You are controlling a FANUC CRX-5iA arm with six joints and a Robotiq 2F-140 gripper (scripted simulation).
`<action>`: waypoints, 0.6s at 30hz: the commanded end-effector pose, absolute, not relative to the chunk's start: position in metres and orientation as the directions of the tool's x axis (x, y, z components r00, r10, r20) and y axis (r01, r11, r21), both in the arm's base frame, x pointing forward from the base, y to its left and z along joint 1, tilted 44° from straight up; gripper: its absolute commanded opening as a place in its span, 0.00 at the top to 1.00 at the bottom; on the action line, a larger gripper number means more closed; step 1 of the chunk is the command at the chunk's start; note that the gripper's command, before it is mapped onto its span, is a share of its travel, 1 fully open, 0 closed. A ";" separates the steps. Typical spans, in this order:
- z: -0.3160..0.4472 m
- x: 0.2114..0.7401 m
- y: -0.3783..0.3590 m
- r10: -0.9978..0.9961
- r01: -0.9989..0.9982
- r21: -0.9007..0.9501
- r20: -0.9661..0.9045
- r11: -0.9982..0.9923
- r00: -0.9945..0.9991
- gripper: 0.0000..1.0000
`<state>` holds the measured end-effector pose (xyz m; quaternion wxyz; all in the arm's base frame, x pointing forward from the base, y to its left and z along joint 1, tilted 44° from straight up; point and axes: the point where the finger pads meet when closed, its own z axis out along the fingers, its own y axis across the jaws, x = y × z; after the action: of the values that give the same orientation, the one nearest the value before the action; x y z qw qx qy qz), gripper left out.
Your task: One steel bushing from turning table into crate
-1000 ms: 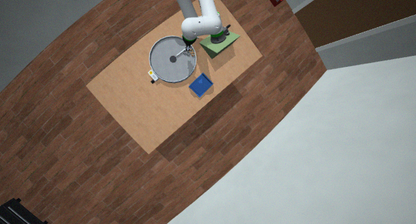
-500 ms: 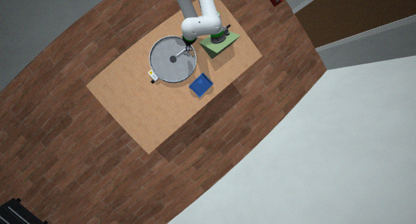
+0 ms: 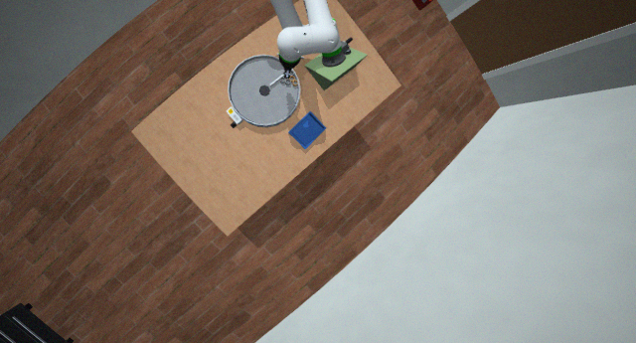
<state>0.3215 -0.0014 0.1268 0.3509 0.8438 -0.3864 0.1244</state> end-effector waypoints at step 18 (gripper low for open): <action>0.114 0.323 -0.010 -0.670 -0.742 0.490 0.359 -0.457 0.650 0.94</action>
<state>0.3218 -0.0054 0.1210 0.3353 0.8477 -0.3996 0.0960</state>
